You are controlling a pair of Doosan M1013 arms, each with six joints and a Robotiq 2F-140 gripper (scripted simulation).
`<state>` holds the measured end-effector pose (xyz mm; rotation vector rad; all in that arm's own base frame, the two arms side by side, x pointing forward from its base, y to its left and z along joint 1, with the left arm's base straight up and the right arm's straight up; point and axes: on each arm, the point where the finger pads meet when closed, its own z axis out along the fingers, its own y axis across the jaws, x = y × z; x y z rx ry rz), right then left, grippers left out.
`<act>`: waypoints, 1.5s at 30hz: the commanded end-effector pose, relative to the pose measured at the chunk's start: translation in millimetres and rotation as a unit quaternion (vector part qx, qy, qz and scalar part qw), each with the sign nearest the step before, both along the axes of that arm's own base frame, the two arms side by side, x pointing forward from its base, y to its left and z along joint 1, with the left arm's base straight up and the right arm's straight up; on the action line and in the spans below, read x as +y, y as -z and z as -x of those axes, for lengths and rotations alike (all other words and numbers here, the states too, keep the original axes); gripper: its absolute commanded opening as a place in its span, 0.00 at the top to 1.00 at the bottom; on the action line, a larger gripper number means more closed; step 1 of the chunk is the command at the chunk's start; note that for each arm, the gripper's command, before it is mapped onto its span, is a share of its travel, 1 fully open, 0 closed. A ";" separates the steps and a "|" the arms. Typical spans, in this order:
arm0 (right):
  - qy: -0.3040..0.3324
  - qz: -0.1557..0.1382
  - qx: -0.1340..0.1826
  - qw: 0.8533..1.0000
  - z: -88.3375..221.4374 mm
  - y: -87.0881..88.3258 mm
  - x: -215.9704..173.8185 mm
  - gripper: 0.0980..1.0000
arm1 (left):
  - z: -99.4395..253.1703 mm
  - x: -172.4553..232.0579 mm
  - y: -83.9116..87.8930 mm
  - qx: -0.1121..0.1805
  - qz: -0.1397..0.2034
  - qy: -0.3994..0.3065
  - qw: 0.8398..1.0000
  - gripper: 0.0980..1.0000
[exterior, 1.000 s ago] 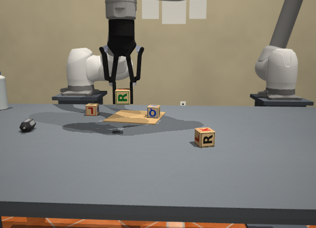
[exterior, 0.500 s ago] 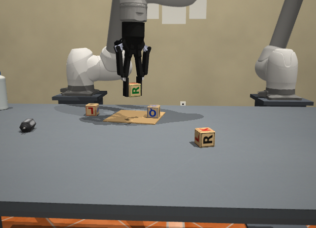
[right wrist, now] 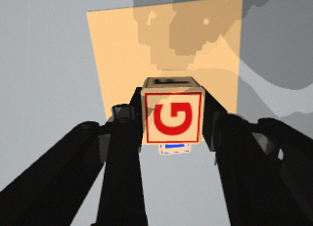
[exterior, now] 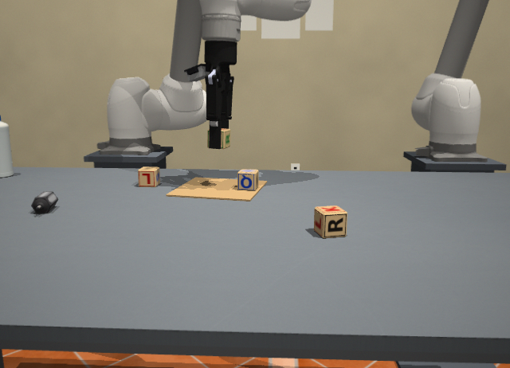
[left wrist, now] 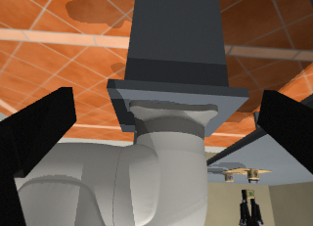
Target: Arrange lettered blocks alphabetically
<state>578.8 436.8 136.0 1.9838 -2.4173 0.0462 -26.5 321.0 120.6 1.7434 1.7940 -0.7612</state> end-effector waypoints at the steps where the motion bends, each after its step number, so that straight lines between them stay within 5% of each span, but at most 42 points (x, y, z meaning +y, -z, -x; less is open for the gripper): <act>1: -0.047 -0.016 0.004 0.999 1.2 -1.2 0.3 0.74 | 0.1 0.3 -0.4 0.000 0.000 0.000 1.000 0.00; 15: -0.047 -0.016 0.004 0.999 1.3 15.3 0.4 0.74 | 0.1 0.3 -0.4 0.000 0.000 0.000 1.000 0.00; 30: -0.047 -0.016 0.004 0.999 1.3 82.3 0.7 0.74 | 0.1 0.3 -0.4 0.000 0.000 0.000 1.000 0.00; 45: -0.047 -0.016 0.004 0.999 1.3 94.4 0.8 0.74 | 0.1 0.3 -0.4 0.000 0.000 0.000 1.000 0.00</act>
